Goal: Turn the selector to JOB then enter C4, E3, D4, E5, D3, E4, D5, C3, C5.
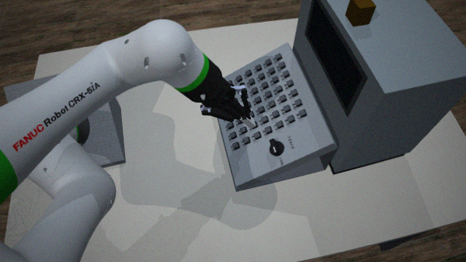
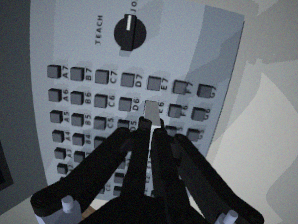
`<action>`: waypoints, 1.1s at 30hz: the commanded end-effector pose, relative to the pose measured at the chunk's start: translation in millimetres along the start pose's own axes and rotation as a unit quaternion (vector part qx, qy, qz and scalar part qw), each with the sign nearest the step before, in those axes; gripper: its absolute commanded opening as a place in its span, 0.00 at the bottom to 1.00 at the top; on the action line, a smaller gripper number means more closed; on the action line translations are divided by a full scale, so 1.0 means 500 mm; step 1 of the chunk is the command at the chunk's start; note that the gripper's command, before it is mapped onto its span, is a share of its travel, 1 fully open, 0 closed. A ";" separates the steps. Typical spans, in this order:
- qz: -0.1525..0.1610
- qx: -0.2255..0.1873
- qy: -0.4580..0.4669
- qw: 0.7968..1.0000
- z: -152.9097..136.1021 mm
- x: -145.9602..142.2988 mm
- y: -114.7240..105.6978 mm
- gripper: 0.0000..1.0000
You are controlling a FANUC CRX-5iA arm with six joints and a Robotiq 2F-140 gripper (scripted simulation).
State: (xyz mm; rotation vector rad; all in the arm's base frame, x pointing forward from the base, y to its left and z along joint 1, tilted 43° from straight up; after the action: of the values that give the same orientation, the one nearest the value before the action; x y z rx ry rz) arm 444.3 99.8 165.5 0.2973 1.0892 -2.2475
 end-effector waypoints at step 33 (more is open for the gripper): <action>0.000 0.000 0.000 1.000 0.000 0.000 0.024 0.00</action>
State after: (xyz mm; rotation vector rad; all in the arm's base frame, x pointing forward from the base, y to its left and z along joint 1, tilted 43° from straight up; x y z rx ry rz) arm 451.3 94.4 158.3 0.2975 1.0889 -2.2475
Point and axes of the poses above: the point where the finger pads meet when closed, its own y axis out along the fingers, its own x axis across the jaws, z = x × y, the point moved 10 cm from there along -y, back along the fingers, and after that the axes turned 7 degrees about y, right-handed, at the moved point
